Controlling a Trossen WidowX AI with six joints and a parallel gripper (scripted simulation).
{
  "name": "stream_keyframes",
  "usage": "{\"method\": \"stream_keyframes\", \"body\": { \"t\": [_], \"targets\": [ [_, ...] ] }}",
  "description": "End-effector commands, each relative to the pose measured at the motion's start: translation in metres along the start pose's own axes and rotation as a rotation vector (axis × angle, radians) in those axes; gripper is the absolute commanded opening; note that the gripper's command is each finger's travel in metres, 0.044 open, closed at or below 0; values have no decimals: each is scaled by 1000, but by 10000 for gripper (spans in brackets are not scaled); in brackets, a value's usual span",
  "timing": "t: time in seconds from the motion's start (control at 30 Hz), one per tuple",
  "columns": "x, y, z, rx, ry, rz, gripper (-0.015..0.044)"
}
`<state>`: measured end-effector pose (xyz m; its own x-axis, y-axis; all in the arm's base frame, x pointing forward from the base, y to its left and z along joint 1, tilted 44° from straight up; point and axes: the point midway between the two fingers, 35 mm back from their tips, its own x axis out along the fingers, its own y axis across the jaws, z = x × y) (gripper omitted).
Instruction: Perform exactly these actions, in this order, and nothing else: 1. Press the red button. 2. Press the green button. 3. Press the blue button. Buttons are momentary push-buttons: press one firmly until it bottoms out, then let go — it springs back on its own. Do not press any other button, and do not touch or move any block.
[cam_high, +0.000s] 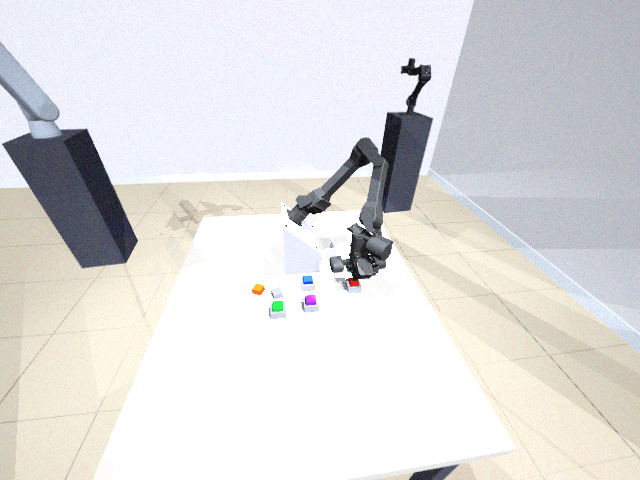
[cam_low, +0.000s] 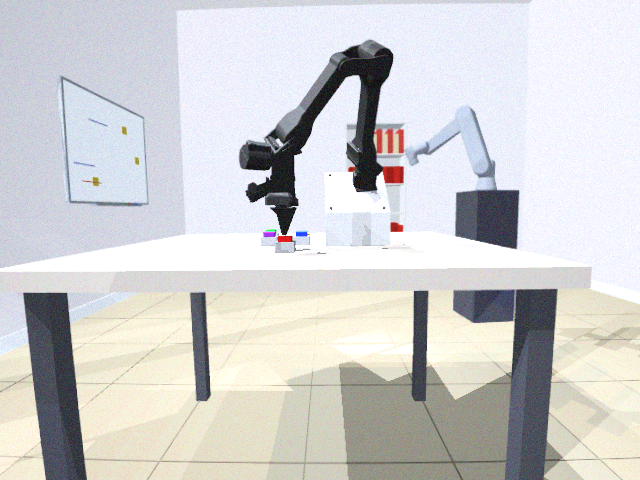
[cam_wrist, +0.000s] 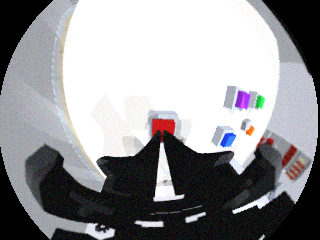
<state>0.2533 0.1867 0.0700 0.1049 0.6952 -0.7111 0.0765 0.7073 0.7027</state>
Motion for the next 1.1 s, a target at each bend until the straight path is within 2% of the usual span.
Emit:
{"method": "stream_keyframes", "body": {
  "t": [0.0,0.7,0.83,1.0,1.07],
  "targets": [
    [8,-3,-2,9,3,-6,20],
    [12,-3,-2,9,3,-5,20],
    [-20,-3,-1,8,3,-7,20],
    [-25,-3,-1,9,3,-8,20],
    [-45,-3,1,8,3,-11,20]
  ]
}}
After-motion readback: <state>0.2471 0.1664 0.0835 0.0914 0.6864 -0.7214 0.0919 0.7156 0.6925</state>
